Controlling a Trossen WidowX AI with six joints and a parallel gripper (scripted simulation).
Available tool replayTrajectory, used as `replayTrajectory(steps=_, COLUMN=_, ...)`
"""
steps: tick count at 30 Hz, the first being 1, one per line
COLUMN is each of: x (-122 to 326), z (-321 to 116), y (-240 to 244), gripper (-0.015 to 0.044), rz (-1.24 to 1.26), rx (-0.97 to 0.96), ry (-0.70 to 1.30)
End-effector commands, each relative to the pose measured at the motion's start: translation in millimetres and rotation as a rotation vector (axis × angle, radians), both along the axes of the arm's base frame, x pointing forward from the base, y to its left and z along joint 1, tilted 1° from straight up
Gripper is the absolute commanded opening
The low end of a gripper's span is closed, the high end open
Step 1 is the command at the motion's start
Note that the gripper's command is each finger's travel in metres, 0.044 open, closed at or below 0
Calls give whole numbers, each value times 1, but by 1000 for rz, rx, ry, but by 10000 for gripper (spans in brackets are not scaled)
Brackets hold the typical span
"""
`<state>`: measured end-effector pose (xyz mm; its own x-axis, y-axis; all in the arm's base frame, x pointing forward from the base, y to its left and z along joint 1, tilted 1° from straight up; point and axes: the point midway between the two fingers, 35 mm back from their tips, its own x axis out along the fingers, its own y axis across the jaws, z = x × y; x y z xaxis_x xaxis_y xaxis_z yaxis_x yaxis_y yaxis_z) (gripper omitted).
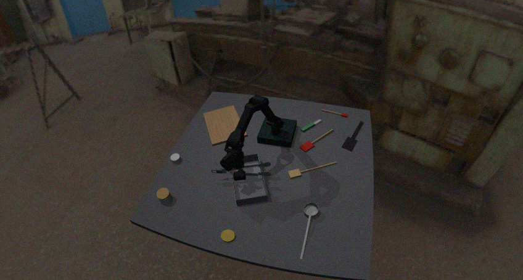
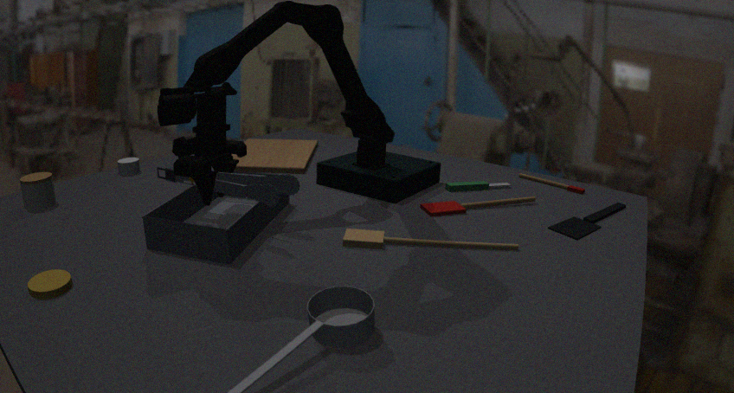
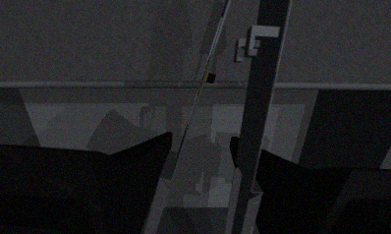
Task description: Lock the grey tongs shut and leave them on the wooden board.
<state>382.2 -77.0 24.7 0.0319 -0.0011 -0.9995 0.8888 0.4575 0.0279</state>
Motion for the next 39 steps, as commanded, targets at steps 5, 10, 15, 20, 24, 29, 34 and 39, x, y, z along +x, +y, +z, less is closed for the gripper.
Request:
replayTrajectory(steps=5, x=0, z=0, y=0, gripper=193, rz=0, rx=0, ry=-1)
replayTrajectory(steps=10, x=0, z=0, y=0, gripper=160, rz=0, rx=0, ry=-1)
replayTrajectory(steps=15, x=0, z=0, y=0, gripper=127, rz=0, rx=0, ry=-1)
replayTrajectory(steps=20, x=0, z=0, y=0, gripper=93, rz=0, rx=0, ry=-1)
replayTrajectory(steps=24, x=0, z=0, y=0, gripper=67, rz=0, rx=0, ry=-1)
replayTrajectory(steps=29, x=0, z=0, y=0, gripper=33, rz=0, rx=0, ry=-1)
replayTrajectory(steps=34, x=0, z=0, y=0, gripper=-59, rz=0, rx=0, ry=-1)
replayTrajectory(steps=39, x=2, z=14, y=-1, gripper=-150, rz=0, rx=0, ry=-1)
